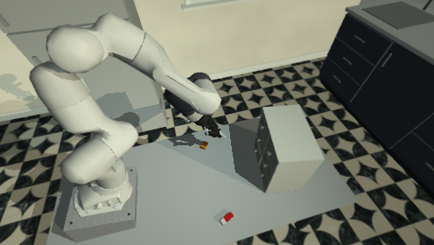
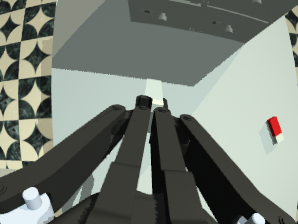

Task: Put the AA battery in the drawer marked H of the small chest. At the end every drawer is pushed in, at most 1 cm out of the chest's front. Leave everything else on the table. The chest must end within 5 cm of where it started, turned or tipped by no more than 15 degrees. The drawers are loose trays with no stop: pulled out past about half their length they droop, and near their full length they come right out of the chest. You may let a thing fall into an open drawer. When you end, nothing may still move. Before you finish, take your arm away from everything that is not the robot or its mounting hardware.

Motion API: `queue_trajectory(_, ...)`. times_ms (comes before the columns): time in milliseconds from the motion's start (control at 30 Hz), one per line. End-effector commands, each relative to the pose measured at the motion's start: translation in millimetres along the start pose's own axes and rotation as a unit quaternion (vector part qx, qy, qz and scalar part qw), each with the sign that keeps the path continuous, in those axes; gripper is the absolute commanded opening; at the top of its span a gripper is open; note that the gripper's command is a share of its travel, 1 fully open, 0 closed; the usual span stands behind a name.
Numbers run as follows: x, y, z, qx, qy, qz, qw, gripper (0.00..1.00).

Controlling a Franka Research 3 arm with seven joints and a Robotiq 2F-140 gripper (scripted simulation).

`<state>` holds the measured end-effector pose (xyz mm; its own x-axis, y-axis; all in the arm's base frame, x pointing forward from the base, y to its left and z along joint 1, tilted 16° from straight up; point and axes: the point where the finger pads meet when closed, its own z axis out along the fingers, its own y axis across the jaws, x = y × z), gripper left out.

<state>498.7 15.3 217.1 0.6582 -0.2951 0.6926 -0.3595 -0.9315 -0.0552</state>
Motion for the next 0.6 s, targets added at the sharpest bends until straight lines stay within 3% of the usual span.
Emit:
queue_trajectory(0, -1.7, 0.4, -1.6, -0.001, -0.005, -0.005, 1.000, 0.00)
queue_trajectory(567, -4.2, 0.9, -5.0, -0.002, -0.023, -0.005, 1.000, 0.00)
